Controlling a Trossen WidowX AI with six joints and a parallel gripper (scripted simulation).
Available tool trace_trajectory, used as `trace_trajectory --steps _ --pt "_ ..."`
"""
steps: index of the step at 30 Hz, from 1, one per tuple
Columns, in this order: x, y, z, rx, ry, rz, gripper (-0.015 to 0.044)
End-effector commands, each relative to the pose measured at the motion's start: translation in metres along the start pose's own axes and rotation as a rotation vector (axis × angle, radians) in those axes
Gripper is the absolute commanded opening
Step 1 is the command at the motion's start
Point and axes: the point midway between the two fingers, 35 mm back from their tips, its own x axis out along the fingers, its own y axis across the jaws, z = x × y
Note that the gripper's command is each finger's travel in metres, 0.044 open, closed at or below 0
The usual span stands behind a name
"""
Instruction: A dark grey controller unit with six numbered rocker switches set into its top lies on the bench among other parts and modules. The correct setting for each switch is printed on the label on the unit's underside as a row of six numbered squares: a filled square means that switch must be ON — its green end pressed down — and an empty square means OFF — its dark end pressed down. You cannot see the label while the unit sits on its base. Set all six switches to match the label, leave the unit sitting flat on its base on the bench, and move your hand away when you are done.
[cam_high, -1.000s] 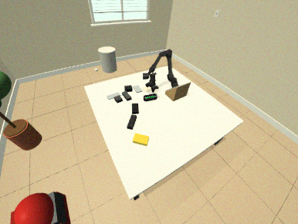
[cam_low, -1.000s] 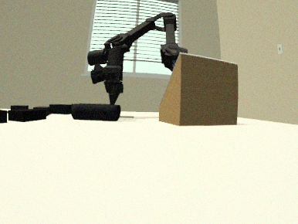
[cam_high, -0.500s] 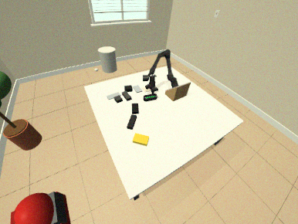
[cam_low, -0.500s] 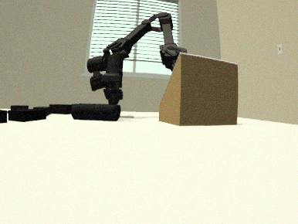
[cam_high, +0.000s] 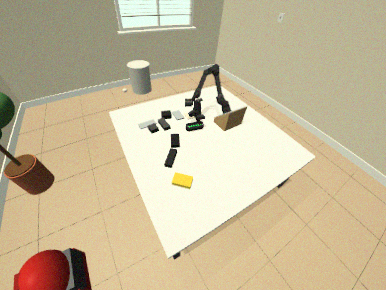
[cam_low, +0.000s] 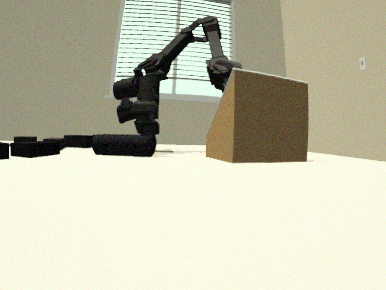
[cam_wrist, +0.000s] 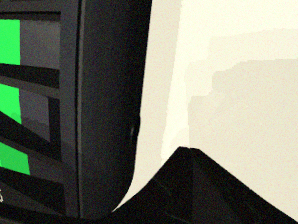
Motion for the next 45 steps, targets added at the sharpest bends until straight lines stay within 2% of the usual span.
trace_trajectory --steps 1,45 --pt "0.001 0.002 0.001 -0.003 -0.003 0.003 0.0" --pt "0.009 0.031 0.002 -0.003 -0.003 0.004 0.0"
